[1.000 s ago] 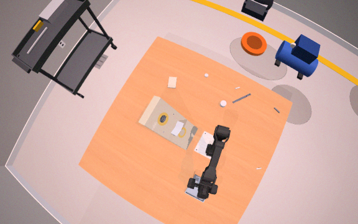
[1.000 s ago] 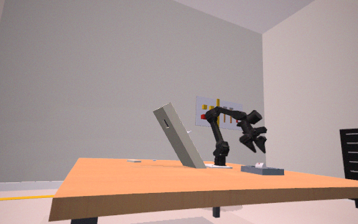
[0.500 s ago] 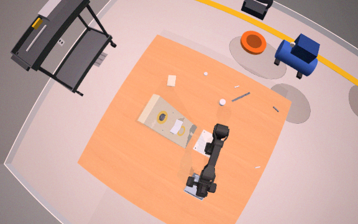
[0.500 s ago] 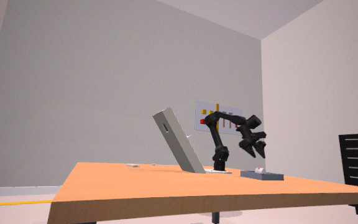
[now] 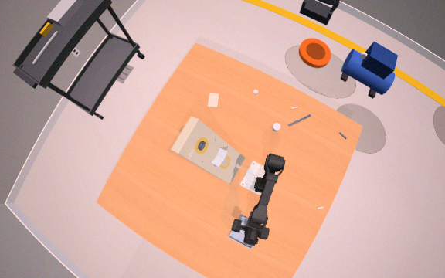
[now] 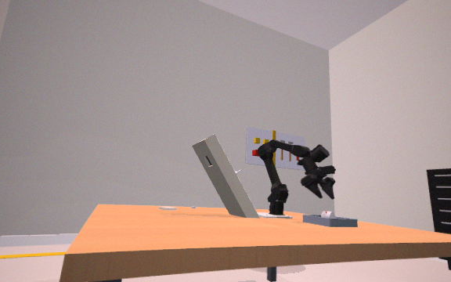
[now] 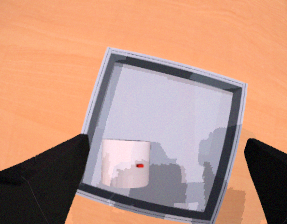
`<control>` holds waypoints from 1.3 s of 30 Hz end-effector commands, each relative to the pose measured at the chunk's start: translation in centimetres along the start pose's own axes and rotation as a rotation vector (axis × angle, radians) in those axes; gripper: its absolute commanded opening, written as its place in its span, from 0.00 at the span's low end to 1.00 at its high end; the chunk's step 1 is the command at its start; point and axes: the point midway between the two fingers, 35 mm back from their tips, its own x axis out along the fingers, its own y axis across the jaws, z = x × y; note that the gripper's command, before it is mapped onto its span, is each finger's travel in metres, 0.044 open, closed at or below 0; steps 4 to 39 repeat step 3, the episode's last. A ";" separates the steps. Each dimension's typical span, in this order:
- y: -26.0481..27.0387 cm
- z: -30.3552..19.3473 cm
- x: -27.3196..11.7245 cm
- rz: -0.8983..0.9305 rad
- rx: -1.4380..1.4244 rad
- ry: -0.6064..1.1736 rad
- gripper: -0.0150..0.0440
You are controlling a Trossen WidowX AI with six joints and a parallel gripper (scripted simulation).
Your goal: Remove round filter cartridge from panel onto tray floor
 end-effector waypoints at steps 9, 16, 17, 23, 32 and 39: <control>0.0 0.0 0.0 0.000 0.000 0.000 1.00; 0.0 0.0 0.0 0.000 0.000 0.000 1.00; 0.0 0.0 0.0 0.000 0.000 0.000 1.00; 0.0 0.0 0.0 0.000 0.000 0.000 1.00; 0.0 0.0 0.0 0.000 0.000 0.000 1.00; 0.0 0.0 0.0 0.000 0.000 0.000 1.00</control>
